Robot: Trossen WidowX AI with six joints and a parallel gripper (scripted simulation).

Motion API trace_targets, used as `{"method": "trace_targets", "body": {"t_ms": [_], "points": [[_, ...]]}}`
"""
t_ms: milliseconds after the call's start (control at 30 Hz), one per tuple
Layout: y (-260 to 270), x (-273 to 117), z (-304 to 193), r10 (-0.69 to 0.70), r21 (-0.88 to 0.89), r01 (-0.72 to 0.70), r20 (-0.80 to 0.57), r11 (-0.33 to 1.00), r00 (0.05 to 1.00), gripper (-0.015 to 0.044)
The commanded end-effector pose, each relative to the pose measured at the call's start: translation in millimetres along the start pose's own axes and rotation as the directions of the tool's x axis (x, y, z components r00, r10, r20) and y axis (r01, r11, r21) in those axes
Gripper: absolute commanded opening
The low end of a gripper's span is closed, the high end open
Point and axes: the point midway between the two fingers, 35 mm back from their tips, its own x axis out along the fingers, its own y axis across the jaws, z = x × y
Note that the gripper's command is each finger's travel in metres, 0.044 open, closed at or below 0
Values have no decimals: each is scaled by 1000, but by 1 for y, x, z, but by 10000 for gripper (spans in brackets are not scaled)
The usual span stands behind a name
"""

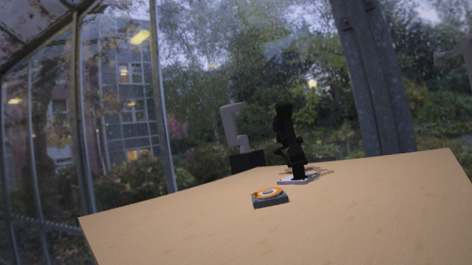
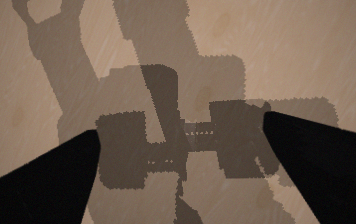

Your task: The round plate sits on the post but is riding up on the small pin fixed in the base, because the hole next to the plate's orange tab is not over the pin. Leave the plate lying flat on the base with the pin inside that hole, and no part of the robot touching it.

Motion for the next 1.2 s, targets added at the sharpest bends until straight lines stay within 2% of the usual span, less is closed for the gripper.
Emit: {"method": "trace_targets", "body": {"t_ms": [0, 233, 467, 833, 1033, 1167], "points": [[-2, 0, 1, 2, 0, -2, -4, 1000, 1000, 374], [-74, -11, 34, 42, 35, -38, -136, 999, 990, 190], [-139, -14, 68, 9, 115, 21, -261, 993, 965, 6], [-201, -8, 134, -38, 112, 86, -379, 990, 925, 0], [-236, 9, 207, -100, 125, 168, -427, 978, 899, 0], [-245, 19, 238, -122, 141, 203, -443, 969, 888, 0]]}}
